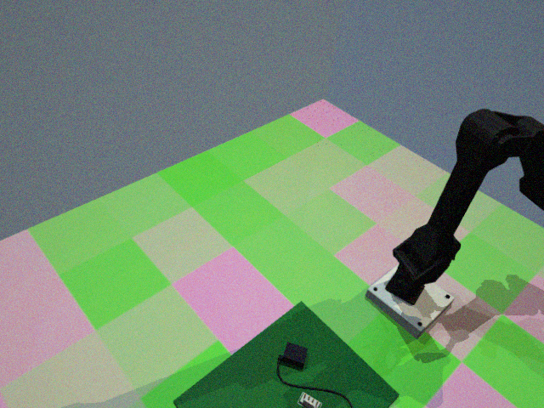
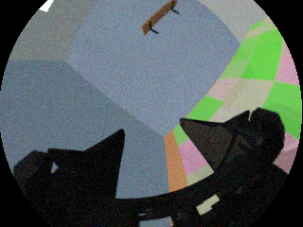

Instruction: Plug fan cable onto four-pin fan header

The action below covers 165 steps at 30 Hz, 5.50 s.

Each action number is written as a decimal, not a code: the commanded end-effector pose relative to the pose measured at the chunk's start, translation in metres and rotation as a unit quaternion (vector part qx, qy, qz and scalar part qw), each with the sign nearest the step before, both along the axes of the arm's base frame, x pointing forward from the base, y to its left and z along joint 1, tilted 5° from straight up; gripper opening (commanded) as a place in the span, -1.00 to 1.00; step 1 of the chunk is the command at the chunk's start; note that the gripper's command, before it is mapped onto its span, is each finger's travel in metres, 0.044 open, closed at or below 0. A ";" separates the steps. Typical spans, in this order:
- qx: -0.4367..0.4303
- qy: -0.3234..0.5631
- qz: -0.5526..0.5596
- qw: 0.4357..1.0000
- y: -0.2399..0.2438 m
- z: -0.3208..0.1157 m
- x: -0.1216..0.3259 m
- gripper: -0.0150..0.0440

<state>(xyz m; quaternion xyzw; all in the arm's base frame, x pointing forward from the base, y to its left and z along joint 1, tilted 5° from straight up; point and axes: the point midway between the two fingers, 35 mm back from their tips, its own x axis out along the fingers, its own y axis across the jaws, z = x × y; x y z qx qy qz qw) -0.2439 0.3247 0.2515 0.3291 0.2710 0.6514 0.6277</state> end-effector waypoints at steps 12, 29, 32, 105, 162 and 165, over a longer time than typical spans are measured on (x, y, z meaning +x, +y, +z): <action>-0.037 -0.048 -0.076 0.995 0.056 -0.010 0.061 0.29; -0.191 -0.102 -0.305 0.927 0.113 -0.039 0.328 0.22; -0.221 -0.098 -0.331 0.912 0.107 -0.046 0.368 0.22; -0.412 0.683 -0.469 0.379 -0.440 -0.211 0.520 0.22; -0.412 0.683 -0.470 0.379 -0.440 -0.180 0.524 -0.49; -0.412 0.683 -0.469 0.379 -0.439 -0.170 0.523 -0.49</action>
